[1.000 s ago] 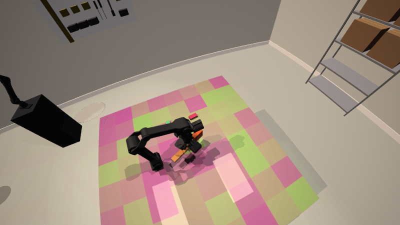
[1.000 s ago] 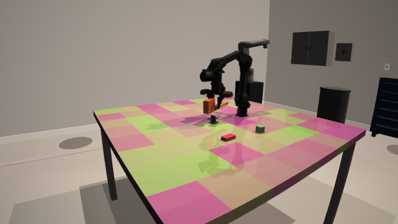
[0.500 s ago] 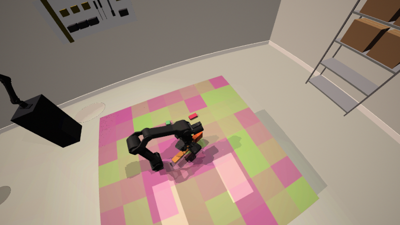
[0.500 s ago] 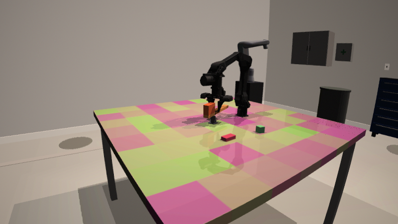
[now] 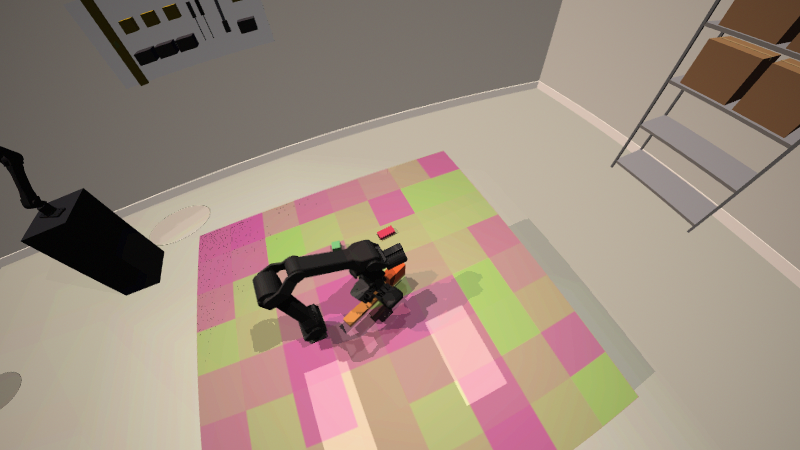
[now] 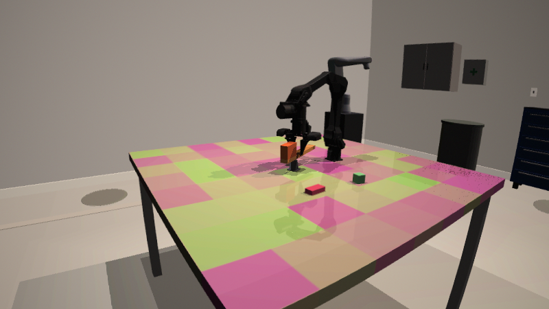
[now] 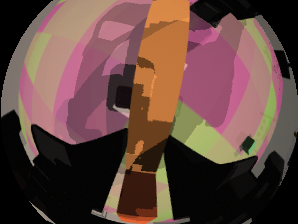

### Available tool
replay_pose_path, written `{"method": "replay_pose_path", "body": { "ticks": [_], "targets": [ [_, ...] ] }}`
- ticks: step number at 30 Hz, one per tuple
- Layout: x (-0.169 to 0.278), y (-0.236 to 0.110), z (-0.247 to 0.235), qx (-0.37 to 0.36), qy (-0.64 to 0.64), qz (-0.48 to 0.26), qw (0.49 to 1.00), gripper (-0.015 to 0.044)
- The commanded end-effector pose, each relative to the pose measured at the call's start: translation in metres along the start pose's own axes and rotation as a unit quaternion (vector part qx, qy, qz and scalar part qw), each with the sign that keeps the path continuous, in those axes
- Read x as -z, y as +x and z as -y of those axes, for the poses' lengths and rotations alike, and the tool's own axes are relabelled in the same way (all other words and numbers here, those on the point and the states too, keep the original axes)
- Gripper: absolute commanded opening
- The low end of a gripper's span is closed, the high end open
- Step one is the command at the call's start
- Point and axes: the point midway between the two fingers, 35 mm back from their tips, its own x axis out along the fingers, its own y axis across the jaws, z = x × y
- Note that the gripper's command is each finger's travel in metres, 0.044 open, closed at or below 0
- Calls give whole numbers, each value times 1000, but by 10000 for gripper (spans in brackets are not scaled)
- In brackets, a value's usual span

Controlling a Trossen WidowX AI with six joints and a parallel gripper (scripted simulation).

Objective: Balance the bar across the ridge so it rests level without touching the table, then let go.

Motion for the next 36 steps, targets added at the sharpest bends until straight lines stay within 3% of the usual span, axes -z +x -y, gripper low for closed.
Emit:
{"method": "replay_pose_path", "body": {
  "ticks": [1,36],
  "targets": [
    [1,0,0,0,2,-1,1000,0],
    [1,3,0,0,2,-1,1000,0]
  ]
}}
